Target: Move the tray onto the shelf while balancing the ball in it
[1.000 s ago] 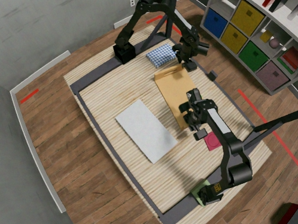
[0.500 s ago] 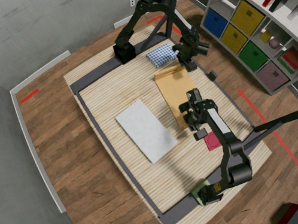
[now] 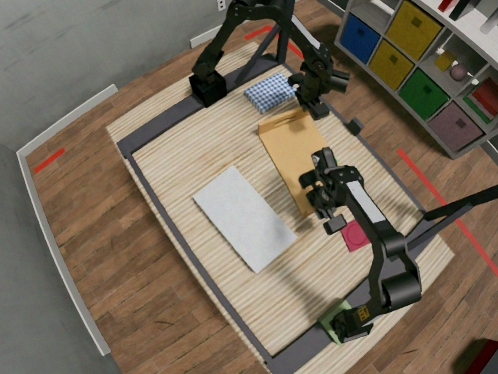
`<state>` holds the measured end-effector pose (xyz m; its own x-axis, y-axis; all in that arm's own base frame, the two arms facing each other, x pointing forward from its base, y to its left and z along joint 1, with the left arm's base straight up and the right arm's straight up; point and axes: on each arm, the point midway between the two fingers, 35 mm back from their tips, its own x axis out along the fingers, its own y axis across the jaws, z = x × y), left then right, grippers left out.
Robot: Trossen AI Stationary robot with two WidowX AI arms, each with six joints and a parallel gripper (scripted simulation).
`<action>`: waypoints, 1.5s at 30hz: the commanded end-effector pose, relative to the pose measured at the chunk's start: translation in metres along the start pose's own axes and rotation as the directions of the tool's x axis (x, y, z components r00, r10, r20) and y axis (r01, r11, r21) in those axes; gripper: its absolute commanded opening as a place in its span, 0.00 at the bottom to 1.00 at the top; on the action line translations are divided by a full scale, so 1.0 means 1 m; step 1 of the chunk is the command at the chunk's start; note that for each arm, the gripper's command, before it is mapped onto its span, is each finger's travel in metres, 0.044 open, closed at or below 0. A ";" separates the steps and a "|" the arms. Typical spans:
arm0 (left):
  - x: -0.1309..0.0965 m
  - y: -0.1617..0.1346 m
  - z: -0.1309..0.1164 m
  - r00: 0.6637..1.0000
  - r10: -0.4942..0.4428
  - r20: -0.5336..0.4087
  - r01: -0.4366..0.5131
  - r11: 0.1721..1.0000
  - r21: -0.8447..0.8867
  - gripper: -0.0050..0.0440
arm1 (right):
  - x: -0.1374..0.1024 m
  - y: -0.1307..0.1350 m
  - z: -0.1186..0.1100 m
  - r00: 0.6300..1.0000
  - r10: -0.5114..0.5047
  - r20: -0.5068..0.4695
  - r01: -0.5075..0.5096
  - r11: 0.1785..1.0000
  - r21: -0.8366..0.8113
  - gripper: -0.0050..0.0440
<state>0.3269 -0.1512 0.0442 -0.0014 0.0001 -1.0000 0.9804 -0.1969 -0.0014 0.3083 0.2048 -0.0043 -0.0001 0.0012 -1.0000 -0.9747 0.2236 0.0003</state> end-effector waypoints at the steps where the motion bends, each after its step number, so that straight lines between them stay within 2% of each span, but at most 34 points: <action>1: -0.005 0.004 -0.002 1.000 0.014 -0.001 -0.014 1.000 -0.010 0.23 | -0.004 -0.005 0.000 1.000 -0.014 0.010 0.014 1.000 0.001 0.22; 8: -0.004 0.003 -0.002 1.000 0.012 -0.002 -0.012 1.000 -0.010 0.23 | -0.004 -0.004 0.000 1.000 -0.012 0.008 0.012 1.000 0.001 0.22; 13: -0.017 0.007 0.000 0.999 0.047 0.006 -0.047 0.999 -0.009 0.23 | -0.017 -0.008 0.004 0.999 -0.036 0.033 0.036 0.999 -0.001 0.23; 21: -0.020 0.006 0.000 0.999 0.048 0.006 -0.048 0.999 -0.007 0.23 | -0.021 -0.010 0.005 0.998 -0.040 0.038 0.040 0.999 0.000 0.23; 28: -0.033 0.008 0.000 0.998 0.059 0.031 -0.059 0.998 -0.001 0.23 | -0.037 -0.008 0.012 0.998 -0.040 0.057 0.040 0.999 0.005 0.23; 35: -0.045 0.008 0.005 0.998 0.060 0.029 -0.060 0.998 0.003 0.23 | -0.043 -0.008 0.010 0.998 -0.044 0.051 0.044 0.999 0.005 0.22; 38: -0.043 0.008 0.005 0.998 0.058 0.029 -0.058 0.998 0.001 0.23 | -0.042 -0.007 0.010 0.998 -0.043 0.055 0.043 0.999 0.005 0.22; 45: -0.056 0.008 0.001 0.996 0.073 0.046 -0.073 0.997 0.001 0.23 | -0.060 -0.009 0.008 0.995 -0.048 0.082 0.048 0.999 -0.003 0.22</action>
<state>0.3271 -0.1493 0.0692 -0.0135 -0.0133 -0.9998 0.9811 -0.1930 -0.0107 0.3076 0.2018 0.0217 -0.0023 0.0103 -0.9999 -0.9743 0.2254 0.0046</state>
